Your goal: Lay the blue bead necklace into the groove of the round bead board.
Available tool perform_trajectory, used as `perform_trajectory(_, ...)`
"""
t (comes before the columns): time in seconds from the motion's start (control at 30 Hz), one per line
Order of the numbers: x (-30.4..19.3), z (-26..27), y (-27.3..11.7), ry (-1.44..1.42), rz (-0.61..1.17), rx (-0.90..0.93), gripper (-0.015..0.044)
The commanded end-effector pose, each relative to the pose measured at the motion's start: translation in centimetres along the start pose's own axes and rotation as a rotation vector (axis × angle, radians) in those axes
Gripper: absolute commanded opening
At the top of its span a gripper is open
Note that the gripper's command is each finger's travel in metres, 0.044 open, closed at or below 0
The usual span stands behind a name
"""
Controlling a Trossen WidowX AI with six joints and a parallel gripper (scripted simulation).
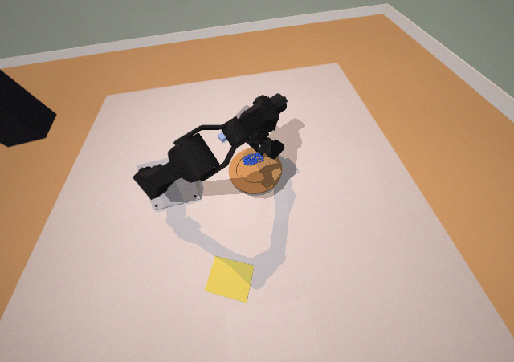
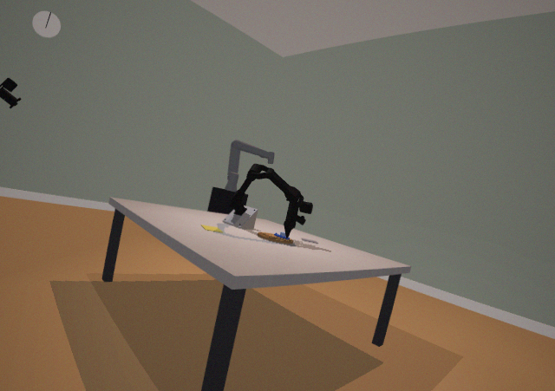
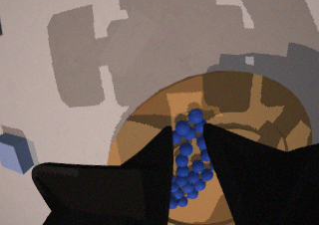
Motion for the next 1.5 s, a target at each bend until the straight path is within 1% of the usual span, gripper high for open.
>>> perform_trajectory(0.0,0.0,0.0,0.0,0.0,0.0,0.0,0.021)
perform_trajectory(0.27,-0.2,0.0,-0.6,-0.002,0.01,0.002,0.042)
perform_trajectory(0.3,-0.1,0.1,-0.2,-0.005,0.006,0.001,0.044)
perform_trajectory(0.43,-0.1,0.1,-0.8,-0.003,0.013,0.002,0.044)
perform_trajectory(1.0,-0.1,0.1,-0.8,-0.003,0.013,0.002,0.044)
perform_trajectory(1.07,0.0,0.1,-1.2,-0.065,0.013,0.003,0.0388)
perform_trajectory(1.1,0.2,0.1,-1.8,-0.141,0.012,0.004,0.038)
perform_trajectory(1.2,0.4,0.3,-3.5,-0.362,0.011,0.005,0.038)
perform_trajectory(1.47,0.5,0.3,-3.6,-0.377,0.011,0.005,0.038)
Point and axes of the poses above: the point midway between the two fingers, 35 mm back from their tips, its own y axis out along the fingers, its own z axis across the jaws, x = y × z, the point moved 1 cm from there along -y, back along the fingers, and after that the axes turned 14 degrees about -y, right-handed, at the moved point
